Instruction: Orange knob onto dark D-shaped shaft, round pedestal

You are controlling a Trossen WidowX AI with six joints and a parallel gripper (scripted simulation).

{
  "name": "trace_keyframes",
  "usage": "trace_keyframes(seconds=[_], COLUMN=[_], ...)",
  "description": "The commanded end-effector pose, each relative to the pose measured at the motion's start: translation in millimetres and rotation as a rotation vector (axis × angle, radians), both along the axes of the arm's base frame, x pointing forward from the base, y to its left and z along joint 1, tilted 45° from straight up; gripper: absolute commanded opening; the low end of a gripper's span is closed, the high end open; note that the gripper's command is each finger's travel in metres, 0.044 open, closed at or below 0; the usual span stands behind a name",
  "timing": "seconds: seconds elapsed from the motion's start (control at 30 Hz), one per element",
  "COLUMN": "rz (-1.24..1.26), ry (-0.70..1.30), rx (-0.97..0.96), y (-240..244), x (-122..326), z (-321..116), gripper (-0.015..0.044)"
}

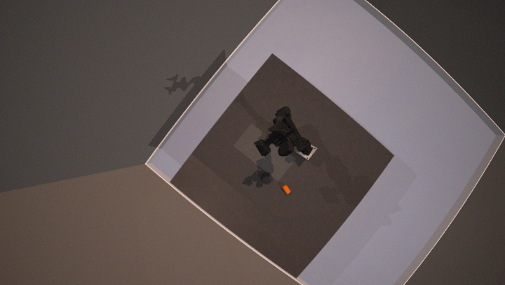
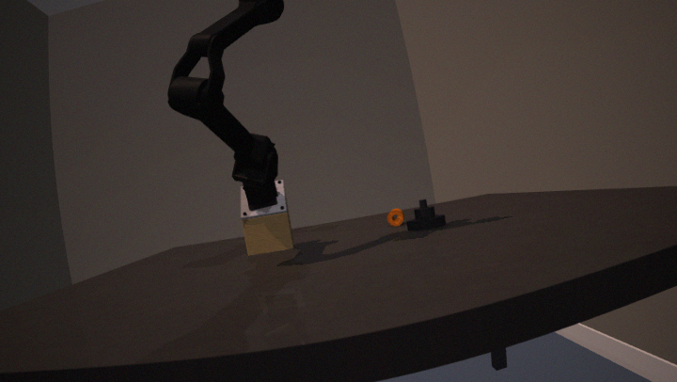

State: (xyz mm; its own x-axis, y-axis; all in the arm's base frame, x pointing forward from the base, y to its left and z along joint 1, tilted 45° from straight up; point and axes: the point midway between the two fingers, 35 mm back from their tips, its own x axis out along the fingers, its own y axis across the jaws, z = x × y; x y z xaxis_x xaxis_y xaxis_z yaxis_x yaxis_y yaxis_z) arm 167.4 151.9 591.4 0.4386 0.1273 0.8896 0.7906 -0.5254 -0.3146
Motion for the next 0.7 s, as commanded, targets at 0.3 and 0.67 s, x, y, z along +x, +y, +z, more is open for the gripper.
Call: trace_keyframes(seconds=[0.3,0.67], rz=[0.143,0.144], ry=[0.454,1.144], rx=[-0.077,-0.028], y=[68,104], x=[120,245], z=[-83,-268], gripper=[0.0440,0.0440])
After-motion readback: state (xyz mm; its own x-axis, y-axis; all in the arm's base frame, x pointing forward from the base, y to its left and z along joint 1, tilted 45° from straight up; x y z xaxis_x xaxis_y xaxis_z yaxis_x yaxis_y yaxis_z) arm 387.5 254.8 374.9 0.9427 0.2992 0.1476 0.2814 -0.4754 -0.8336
